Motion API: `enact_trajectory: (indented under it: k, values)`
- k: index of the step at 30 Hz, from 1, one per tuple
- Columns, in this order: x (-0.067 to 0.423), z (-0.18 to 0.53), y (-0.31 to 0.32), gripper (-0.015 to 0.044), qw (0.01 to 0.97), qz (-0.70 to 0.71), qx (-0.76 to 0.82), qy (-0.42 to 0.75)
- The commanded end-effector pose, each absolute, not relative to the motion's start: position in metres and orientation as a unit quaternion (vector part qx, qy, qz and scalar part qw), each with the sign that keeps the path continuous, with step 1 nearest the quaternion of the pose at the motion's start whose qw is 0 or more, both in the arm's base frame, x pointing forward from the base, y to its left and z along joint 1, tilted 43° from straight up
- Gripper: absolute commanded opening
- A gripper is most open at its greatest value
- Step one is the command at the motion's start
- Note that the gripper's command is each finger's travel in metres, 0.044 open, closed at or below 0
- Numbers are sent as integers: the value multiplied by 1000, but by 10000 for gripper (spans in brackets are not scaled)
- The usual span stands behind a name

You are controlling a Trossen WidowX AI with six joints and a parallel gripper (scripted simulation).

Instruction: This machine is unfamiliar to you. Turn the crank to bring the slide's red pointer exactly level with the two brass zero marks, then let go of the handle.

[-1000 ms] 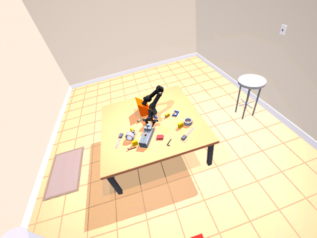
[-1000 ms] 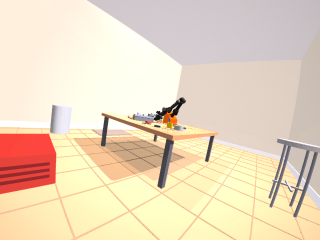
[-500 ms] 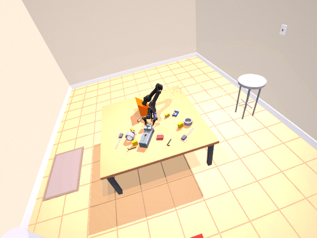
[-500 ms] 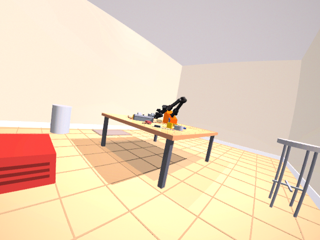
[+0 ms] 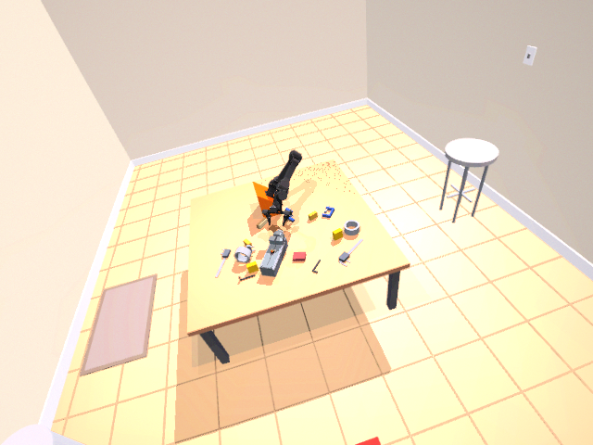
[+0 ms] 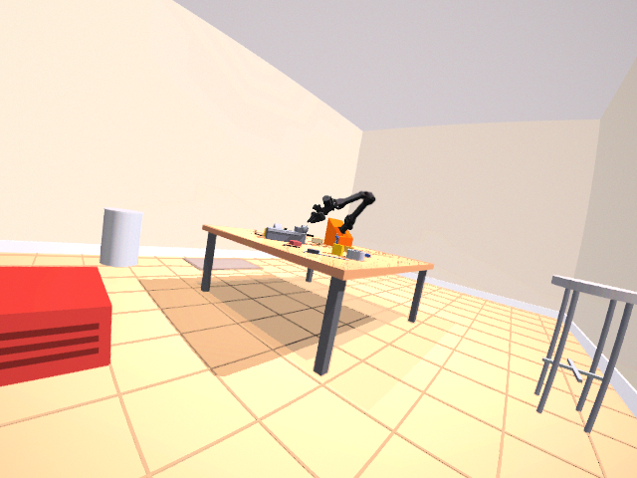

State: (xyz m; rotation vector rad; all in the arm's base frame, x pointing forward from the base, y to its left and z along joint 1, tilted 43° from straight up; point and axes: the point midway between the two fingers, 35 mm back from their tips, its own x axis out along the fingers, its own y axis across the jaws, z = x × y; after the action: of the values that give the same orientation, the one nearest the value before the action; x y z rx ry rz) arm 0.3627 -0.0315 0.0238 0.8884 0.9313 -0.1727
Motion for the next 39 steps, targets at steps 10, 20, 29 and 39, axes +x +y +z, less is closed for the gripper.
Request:
enact_trajectory:
  k: [10,20,29,39]
  values:
    - [378,58,-71,440,808,-54,401,429]
    - [423,41,-95,440,827,-1,370,422]
    - [458,17,-118,440,845,46,341,409]
    - [471,-20,-105,440,851,65,329,403]
